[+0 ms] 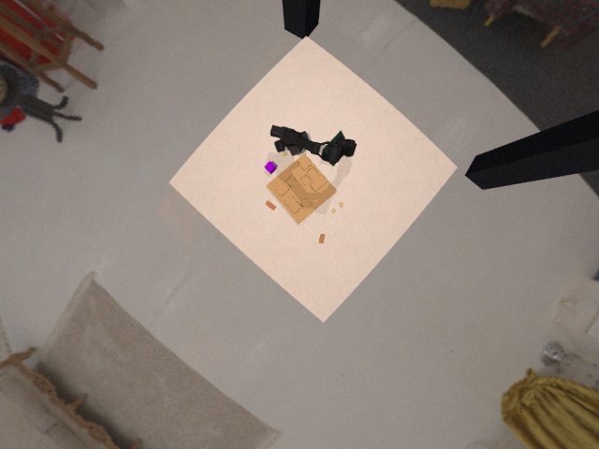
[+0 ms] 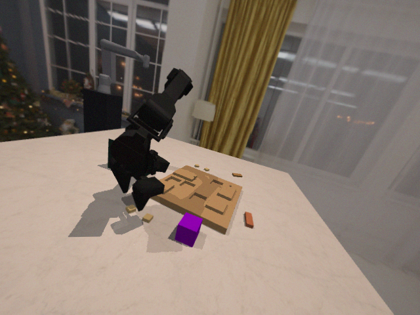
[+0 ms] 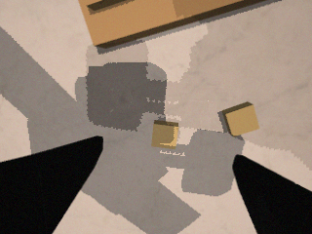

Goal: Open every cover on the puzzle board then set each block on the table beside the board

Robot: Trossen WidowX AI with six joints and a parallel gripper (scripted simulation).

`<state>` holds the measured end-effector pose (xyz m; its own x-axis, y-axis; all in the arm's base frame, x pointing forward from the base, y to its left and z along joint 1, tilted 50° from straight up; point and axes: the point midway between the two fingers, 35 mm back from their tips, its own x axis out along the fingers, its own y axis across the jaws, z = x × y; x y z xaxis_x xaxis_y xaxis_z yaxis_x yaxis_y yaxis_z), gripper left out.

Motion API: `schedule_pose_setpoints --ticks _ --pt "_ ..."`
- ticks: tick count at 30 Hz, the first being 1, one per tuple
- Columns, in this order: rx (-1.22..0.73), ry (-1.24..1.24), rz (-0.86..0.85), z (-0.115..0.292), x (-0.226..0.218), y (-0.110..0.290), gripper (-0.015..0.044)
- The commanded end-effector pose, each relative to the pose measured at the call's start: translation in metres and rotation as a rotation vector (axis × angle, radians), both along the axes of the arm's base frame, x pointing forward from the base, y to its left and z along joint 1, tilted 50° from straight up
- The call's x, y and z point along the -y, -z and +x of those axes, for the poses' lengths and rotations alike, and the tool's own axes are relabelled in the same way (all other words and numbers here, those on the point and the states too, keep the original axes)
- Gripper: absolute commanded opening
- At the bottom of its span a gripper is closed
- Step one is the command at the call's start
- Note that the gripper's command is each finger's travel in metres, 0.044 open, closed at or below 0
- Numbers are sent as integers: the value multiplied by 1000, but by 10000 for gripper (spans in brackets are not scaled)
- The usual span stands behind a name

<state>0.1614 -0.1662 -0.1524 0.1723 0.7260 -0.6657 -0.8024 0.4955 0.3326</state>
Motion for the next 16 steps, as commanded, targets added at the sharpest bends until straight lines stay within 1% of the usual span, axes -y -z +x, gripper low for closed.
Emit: schedule_pose_setpoints --ticks 1,14,16 --pt "0 -4 -3 -3 11 -9 440" --pt "-2 -2 -1 -11 34 -34 440" --pt "-41 69 -3 -16 38 -33 440"
